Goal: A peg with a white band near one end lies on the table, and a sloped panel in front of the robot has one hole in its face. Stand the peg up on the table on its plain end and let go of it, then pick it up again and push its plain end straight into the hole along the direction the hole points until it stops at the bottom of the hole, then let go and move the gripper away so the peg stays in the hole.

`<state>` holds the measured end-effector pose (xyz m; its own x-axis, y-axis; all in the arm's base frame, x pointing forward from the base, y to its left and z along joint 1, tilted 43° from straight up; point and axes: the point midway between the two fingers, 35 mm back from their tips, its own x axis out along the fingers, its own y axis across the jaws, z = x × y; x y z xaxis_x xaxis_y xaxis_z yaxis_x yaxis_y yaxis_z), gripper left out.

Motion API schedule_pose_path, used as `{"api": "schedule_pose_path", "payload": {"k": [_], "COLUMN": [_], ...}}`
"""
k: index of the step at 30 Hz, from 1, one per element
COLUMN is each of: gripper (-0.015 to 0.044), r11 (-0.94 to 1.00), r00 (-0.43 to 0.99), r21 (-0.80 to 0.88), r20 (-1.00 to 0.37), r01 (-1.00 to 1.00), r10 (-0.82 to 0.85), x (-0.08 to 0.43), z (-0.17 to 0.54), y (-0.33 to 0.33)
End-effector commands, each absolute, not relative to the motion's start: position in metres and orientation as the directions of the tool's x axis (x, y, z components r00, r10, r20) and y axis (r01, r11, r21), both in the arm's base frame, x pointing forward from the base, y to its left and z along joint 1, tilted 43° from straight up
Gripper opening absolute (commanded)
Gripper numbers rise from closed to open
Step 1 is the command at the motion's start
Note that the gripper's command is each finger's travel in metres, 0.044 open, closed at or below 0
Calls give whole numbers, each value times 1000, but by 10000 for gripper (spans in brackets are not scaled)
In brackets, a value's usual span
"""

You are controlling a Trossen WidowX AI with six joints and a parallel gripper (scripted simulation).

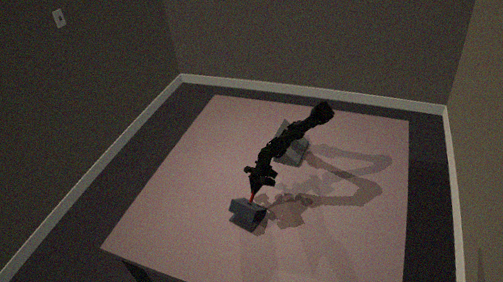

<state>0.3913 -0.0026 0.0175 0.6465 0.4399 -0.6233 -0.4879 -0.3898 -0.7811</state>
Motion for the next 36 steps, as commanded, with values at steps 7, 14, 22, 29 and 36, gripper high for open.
{"api": "schedule_pose_path", "payload": {"k": [7, 14, 22, 29, 36], "gripper": [0, 0, 0, 0, 0], "r11": [-391, -391, -391, -391, -391], "r00": [647, 647, 647, 647, 648], "r21": [-782, -782, -782, -782, -782], "r20": [-622, -622, -622, -622, -622], "r01": [-486, -486, -485, -485, -485], "r10": [440, 440, 441, 441, 441], "x": [396, 398, 401, 404, 407], "z": [16, 15, 12, 9, 6], "y": [-2, -1, 1, 3, 5]}}
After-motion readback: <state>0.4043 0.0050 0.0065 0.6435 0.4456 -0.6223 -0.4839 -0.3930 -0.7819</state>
